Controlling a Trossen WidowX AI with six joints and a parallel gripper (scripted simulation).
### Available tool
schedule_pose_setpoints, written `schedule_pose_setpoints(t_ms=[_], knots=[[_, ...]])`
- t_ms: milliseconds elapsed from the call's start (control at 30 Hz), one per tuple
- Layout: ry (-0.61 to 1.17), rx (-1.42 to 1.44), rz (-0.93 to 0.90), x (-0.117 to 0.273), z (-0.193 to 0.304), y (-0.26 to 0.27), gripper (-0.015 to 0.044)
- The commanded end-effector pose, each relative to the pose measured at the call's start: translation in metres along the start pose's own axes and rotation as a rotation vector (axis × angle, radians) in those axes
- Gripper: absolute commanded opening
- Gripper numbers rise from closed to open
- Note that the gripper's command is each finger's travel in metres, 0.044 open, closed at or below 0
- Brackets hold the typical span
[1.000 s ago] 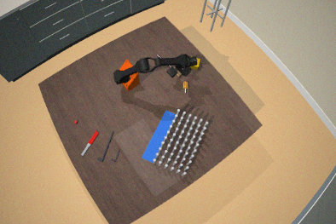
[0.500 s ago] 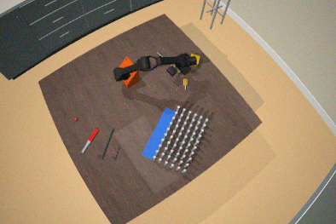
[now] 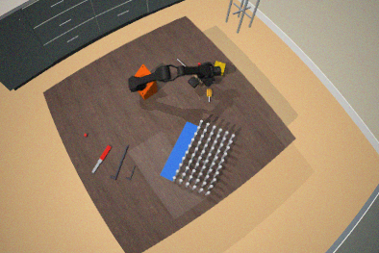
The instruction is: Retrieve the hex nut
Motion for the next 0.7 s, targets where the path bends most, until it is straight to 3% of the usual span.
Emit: schedule_pose_setpoints(t_ms=[0,300,667], knots=[[0.001,0.002,0.013,-0.009,-0.002,-0.004,0.028],[0.001,0.0,0.014,-0.02,-0.006,-0.008,0.028],[0.001,0.0,0.014,-0.02,-0.006,-0.008,0.0207]])
Point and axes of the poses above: the point midway between the two fingers, 35 mm back from their tips, its own x axis back along the fingers, its own y axis across the jaws, z = x × y, the point moved 8 cm from there along x, back along the fingers, and after that the axes turned 8 degrees about -x, right-handed, at the moved point
